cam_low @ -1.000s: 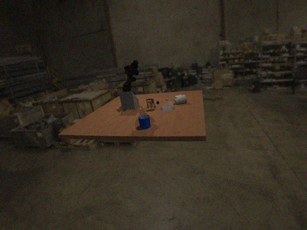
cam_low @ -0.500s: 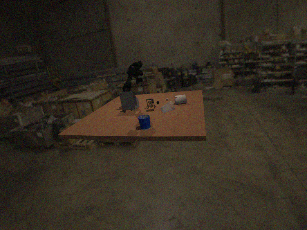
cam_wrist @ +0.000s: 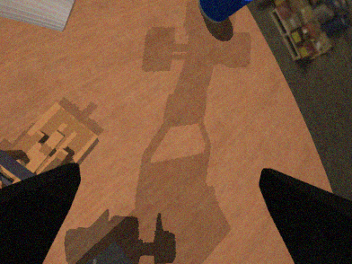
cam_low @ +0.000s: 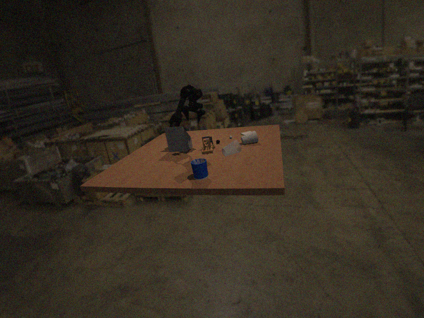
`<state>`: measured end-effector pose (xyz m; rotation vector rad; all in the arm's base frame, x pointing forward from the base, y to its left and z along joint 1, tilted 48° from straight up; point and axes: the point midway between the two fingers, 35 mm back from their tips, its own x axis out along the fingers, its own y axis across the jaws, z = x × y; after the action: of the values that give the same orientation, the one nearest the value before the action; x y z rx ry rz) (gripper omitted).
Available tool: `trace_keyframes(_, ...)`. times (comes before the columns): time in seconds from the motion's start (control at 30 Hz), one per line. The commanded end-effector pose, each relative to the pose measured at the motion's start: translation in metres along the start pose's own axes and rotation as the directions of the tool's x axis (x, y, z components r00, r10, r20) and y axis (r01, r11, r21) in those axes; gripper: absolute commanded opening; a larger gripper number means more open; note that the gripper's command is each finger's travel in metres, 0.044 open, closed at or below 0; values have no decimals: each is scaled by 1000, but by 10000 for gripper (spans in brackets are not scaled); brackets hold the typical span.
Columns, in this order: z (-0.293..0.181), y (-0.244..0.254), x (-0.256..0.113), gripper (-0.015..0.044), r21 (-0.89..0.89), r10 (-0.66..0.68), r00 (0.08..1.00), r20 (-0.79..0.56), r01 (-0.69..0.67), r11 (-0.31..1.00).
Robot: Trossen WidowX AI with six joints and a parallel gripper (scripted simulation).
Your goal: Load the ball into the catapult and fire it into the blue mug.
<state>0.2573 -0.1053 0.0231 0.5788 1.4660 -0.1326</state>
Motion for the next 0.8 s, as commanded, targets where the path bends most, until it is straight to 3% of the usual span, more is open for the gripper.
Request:
trace_keyframes(0.0,1,15,13,440,84,66,996,-54,-61,995)
trace_keyframes(0.4,-1,58,51,440,378,248,944,-217,-153,913)
trace_keyframes(0.77,-5,94,87,440,631,389,850,-356,-88,770)
